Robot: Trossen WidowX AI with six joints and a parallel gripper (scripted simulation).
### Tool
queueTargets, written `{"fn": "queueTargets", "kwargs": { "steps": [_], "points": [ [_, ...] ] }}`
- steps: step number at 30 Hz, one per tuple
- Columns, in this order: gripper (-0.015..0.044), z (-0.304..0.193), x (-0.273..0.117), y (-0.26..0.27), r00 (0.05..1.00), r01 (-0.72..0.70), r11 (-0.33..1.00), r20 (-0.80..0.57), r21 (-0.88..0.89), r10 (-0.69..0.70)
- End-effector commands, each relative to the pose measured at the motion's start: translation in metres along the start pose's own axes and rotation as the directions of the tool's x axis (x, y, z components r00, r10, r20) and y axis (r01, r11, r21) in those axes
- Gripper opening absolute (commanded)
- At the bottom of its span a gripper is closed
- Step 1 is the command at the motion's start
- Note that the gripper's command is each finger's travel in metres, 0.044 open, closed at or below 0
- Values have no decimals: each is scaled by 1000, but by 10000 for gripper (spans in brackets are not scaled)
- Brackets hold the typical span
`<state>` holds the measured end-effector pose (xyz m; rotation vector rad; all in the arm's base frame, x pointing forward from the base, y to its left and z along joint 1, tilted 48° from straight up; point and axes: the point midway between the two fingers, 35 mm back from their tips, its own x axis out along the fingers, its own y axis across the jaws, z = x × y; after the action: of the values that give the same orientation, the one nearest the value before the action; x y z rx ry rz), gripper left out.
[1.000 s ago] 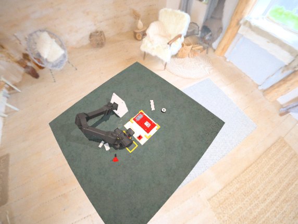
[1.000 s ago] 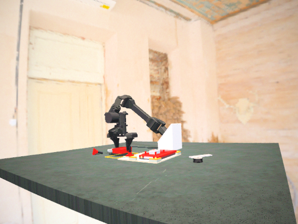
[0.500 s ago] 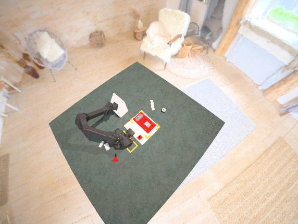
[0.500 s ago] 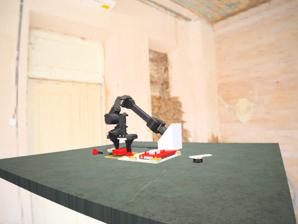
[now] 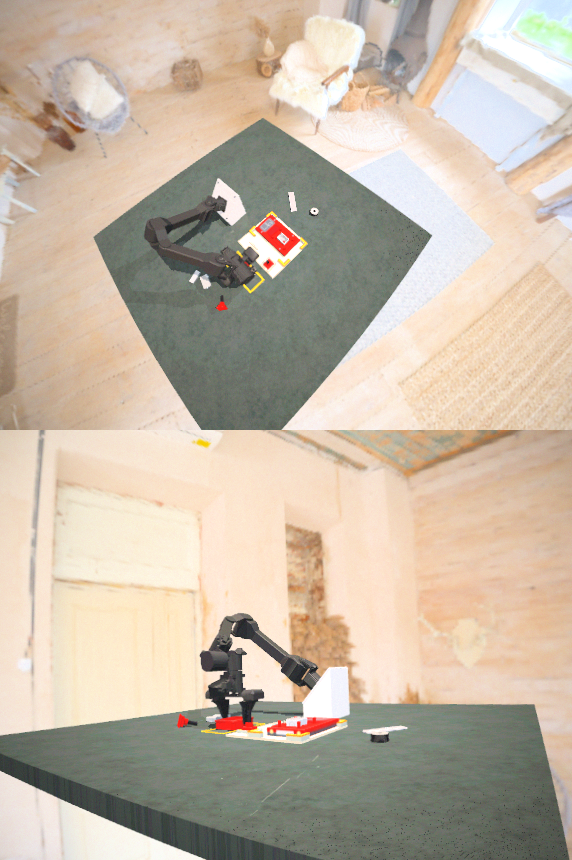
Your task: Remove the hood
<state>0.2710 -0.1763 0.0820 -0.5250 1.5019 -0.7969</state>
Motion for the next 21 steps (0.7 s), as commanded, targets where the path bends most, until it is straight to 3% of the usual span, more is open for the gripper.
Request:
{"fn": "queueTargets", "kwargs": {
  "steps": [1,15,21],
  "points": [
    [79,0,0,0,1000,0,1000,1,1,0],
    [440,0,-2,0,1000,0,1000,1,1,0],
    [440,2,-43,2,1000,-3,1000,1,0,3]
  ]
}}
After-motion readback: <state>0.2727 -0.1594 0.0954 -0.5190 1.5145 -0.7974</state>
